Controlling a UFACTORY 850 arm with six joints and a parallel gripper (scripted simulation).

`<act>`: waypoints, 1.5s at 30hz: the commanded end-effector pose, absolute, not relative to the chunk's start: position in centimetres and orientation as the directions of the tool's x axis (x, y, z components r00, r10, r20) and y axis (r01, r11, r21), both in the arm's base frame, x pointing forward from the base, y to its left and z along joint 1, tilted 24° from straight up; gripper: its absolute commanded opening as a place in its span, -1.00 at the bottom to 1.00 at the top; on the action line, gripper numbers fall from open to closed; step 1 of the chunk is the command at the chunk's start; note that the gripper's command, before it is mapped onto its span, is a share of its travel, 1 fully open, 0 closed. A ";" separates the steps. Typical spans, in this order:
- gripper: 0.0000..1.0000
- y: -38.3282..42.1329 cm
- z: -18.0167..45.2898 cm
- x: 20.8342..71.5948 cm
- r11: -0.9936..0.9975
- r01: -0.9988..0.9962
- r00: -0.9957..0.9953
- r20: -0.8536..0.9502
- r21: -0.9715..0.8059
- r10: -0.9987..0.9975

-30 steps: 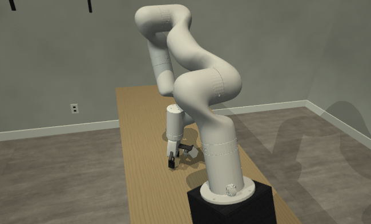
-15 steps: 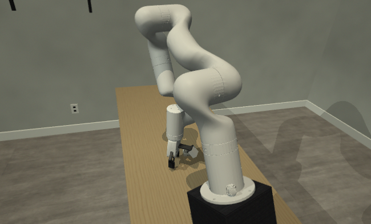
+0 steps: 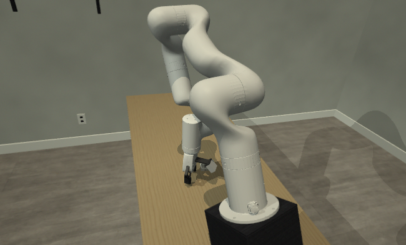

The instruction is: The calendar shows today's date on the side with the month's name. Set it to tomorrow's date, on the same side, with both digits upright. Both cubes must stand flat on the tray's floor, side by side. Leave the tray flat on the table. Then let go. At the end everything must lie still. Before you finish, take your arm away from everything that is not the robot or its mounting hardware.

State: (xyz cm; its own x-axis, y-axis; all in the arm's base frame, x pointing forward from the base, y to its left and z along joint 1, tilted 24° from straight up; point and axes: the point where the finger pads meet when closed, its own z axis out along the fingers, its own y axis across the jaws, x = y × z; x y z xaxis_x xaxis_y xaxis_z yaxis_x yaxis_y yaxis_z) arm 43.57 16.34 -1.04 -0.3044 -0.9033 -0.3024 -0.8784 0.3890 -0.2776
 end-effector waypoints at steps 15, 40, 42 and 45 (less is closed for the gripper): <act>1.00 16.3 -1.0 43.6 0.389 -0.878 -0.304 -0.303 -0.278 -0.903; 1.00 16.1 0.2 43.1 0.389 -0.878 -0.304 -0.303 -0.278 -0.903; 1.00 16.0 0.9 42.8 0.389 -0.878 -0.304 -0.303 -0.278 -0.903; 1.00 15.9 1.2 42.7 0.389 -0.878 -0.304 -0.303 -0.278 -0.903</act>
